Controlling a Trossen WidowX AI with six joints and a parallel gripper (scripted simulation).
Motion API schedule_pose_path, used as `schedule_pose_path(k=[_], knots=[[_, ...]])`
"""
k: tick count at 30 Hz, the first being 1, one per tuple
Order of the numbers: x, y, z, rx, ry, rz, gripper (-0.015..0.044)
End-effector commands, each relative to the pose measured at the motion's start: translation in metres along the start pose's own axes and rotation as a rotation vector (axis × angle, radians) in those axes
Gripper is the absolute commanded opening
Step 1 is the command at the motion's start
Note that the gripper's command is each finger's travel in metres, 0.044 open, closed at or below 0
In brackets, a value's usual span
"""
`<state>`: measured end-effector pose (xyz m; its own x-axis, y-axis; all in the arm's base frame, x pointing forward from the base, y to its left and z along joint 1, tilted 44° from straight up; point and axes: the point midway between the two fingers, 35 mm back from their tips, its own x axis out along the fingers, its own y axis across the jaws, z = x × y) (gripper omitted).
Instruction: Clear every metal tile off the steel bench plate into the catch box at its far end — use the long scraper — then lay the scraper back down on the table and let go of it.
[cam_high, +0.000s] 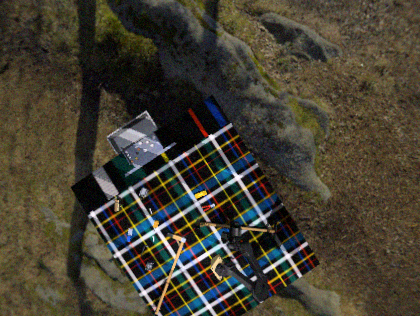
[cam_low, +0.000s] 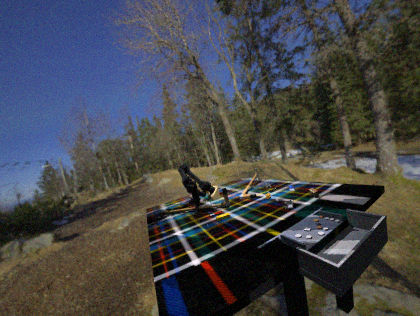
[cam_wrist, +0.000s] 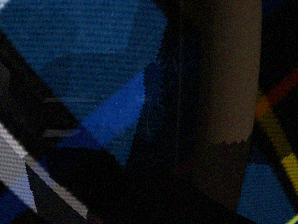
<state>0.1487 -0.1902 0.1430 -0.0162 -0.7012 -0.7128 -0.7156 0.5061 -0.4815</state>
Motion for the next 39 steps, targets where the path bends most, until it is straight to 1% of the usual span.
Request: schedule_pose_path(k=[1, 39], knots=[[-0.001, -0.006, 0.0, 0.0, -0.004, -0.004, 0.0], [0.0, -0.044, 0.0, 0.002, -0.003, -0.007, 0.0]])
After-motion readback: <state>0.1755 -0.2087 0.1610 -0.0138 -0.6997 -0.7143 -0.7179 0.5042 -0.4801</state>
